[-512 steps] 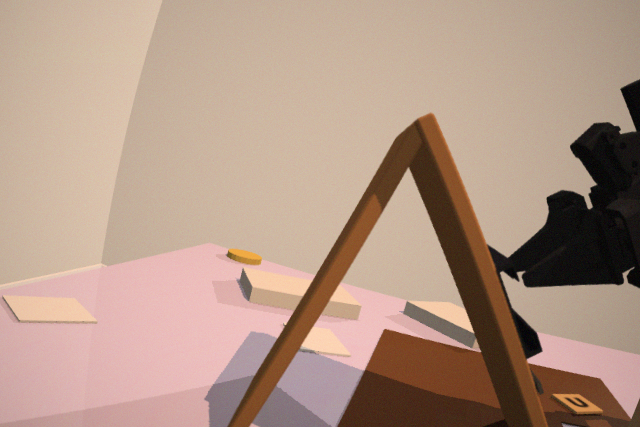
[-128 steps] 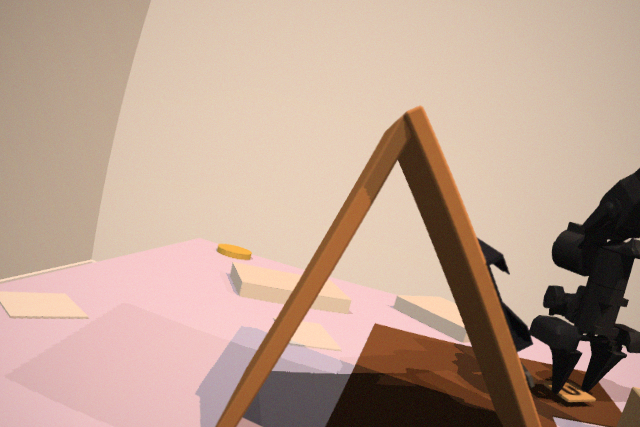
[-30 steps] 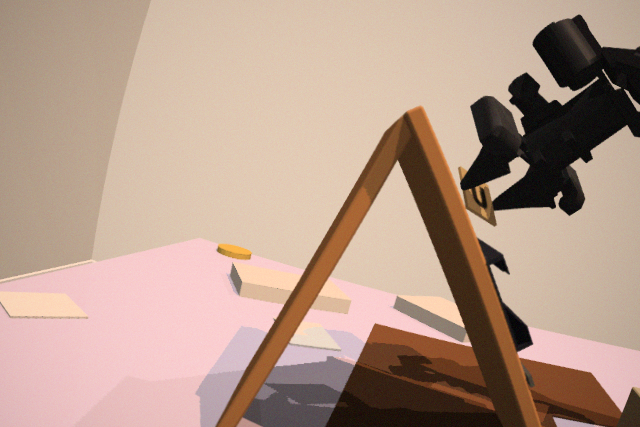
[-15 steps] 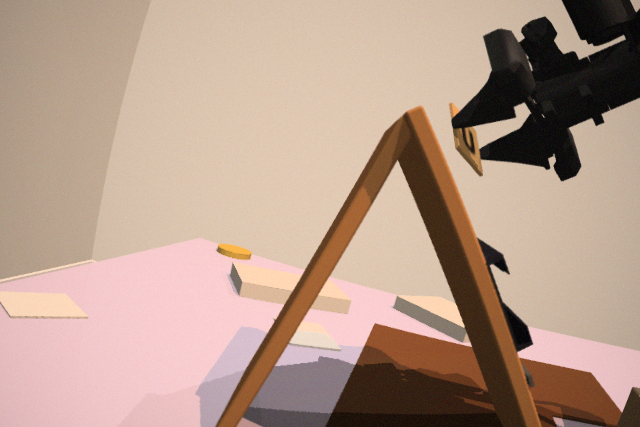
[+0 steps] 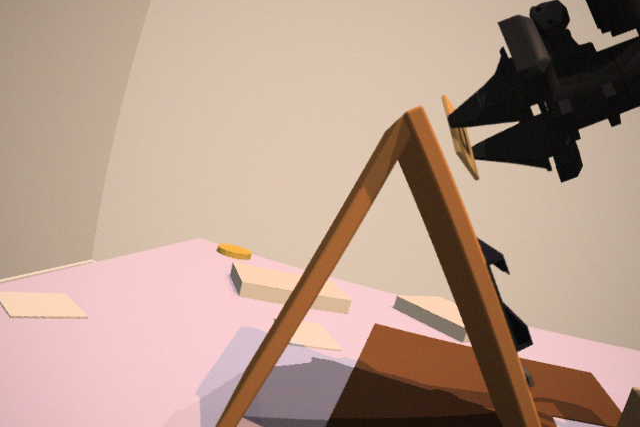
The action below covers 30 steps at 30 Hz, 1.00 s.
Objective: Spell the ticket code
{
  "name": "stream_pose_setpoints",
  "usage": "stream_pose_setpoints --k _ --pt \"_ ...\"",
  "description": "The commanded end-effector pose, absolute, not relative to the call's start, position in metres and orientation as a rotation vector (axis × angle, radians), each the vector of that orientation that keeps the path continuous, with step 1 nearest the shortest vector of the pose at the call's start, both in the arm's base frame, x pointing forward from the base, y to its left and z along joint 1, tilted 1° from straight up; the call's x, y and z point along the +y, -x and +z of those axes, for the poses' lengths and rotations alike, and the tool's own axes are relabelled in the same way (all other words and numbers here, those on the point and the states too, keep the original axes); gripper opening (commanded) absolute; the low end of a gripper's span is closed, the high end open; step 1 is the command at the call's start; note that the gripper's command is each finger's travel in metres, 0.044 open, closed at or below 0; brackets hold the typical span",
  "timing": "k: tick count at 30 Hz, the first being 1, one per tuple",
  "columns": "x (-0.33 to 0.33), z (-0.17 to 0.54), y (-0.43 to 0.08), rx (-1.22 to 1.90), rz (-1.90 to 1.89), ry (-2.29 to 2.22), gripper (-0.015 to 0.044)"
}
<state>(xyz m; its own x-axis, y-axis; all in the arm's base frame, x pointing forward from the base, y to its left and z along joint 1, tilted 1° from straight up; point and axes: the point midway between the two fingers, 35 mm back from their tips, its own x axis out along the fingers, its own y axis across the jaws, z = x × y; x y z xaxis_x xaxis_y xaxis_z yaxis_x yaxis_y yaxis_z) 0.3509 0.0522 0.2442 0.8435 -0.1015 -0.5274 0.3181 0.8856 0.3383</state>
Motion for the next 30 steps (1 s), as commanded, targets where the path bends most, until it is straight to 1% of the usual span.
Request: stream_pose_setpoints --k 1,15,30 --pt "0.071 0.239 -0.346 0.534 -0.192 -0.4 0.0" --pt "0.137 0.225 -0.32 0.566 -0.049 -0.295 0.0" --pt "0.199 0.202 -0.276 0.615 0.11 -0.141 0.0"
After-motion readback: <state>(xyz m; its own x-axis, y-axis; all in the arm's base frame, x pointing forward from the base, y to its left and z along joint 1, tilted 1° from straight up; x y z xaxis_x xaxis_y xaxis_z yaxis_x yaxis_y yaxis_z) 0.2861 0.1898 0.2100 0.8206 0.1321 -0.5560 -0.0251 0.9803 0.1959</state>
